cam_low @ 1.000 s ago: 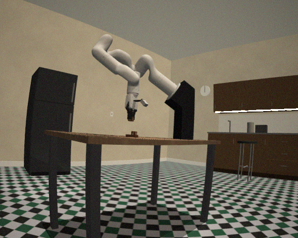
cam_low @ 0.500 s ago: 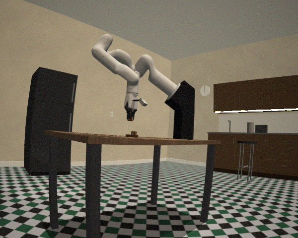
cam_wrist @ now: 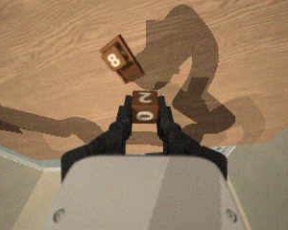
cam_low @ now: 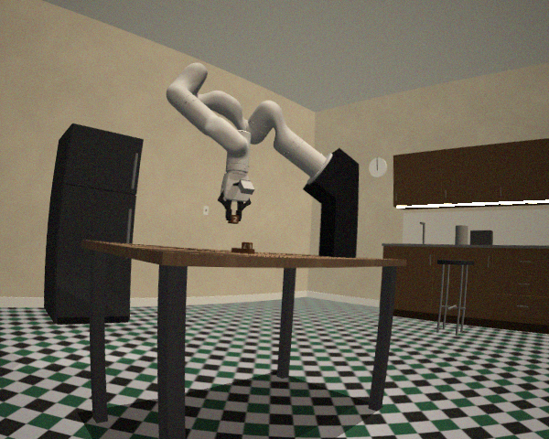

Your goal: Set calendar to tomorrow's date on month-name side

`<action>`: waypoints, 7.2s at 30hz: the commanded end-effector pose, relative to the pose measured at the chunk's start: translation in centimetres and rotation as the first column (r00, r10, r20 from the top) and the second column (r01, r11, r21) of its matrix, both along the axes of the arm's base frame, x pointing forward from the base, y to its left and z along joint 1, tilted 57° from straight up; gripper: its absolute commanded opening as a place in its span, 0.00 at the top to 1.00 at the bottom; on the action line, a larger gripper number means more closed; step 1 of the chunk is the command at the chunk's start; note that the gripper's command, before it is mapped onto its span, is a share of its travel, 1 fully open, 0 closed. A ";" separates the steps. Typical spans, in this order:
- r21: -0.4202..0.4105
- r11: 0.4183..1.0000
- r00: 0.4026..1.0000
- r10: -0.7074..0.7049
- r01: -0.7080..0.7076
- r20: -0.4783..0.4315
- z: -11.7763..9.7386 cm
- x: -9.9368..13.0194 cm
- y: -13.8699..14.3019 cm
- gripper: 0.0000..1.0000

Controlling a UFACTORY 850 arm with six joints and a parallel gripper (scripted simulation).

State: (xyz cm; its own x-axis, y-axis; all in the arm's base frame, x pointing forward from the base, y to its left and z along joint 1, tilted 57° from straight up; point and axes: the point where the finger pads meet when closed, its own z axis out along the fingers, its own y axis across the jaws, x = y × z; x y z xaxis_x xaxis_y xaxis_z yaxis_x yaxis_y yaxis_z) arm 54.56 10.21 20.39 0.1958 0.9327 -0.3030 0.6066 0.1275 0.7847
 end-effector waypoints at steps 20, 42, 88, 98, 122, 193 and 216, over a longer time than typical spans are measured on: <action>0.608 0.735 0.880 -0.460 0.302 0.120 3.5 3.2 0.8 0.73; 0.891 0.323 0.698 -0.716 0.318 0.010 6.1 5.3 1.4 0.73; 0.892 0.322 0.698 -0.716 0.318 0.010 0.9 12.7 -1.7 0.73; 0.892 0.322 0.698 -0.716 0.318 0.010 0.9 12.8 -1.8 0.73; 0.892 0.322 0.698 -0.716 0.318 0.010 0.9 12.8 -1.8 0.73; 0.892 0.322 0.698 -0.716 0.318 0.010 0.7 13.1 -1.9 0.73; 0.892 0.322 0.698 -0.716 0.318 0.010 0.7 13.1 -1.9 0.73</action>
